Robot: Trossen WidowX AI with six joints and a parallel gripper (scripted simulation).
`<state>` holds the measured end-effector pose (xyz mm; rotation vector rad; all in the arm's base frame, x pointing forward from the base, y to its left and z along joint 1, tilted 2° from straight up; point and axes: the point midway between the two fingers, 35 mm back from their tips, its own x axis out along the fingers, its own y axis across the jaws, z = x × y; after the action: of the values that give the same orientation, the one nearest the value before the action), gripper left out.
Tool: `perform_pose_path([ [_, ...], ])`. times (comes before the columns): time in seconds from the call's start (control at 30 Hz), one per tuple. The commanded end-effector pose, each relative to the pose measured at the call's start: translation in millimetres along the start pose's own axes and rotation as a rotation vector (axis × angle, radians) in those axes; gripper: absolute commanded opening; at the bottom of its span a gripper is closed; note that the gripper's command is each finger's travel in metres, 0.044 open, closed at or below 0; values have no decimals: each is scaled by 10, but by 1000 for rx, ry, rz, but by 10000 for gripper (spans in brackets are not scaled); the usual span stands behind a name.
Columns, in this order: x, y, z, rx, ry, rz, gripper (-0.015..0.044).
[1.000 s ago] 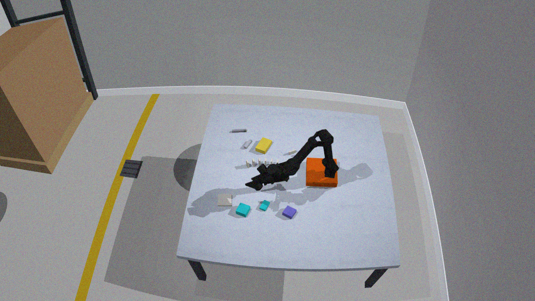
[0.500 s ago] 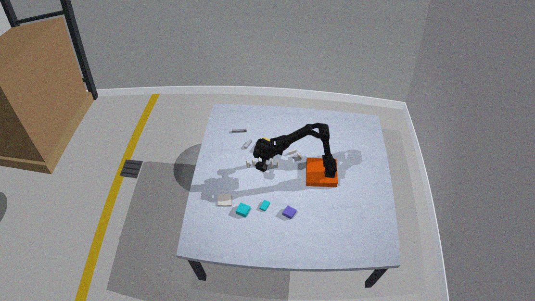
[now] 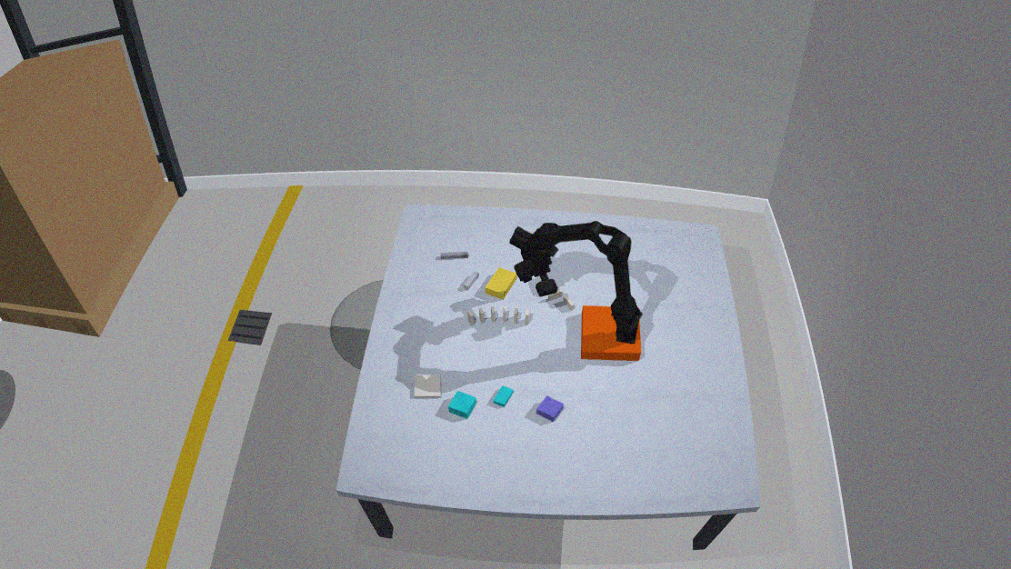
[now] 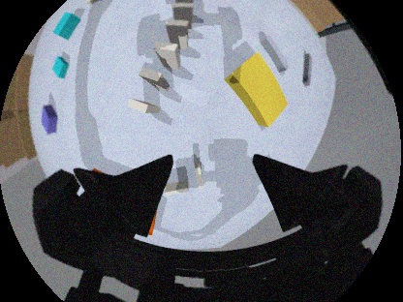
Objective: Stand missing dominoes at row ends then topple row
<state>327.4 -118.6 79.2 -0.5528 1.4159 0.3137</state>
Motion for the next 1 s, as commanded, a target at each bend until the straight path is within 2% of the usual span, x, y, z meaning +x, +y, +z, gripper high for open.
perform_pose_path([
  [0.0, -131, 27, -475, -120, 8, 153, 440],
  [0.3, -118, 46, -475, -120, 8, 153, 440],
  [0.57, 497, 143, -487, -120, 8, 153, 440],
  [0.97, 631, 187, -492, -120, 8, 153, 440],
])
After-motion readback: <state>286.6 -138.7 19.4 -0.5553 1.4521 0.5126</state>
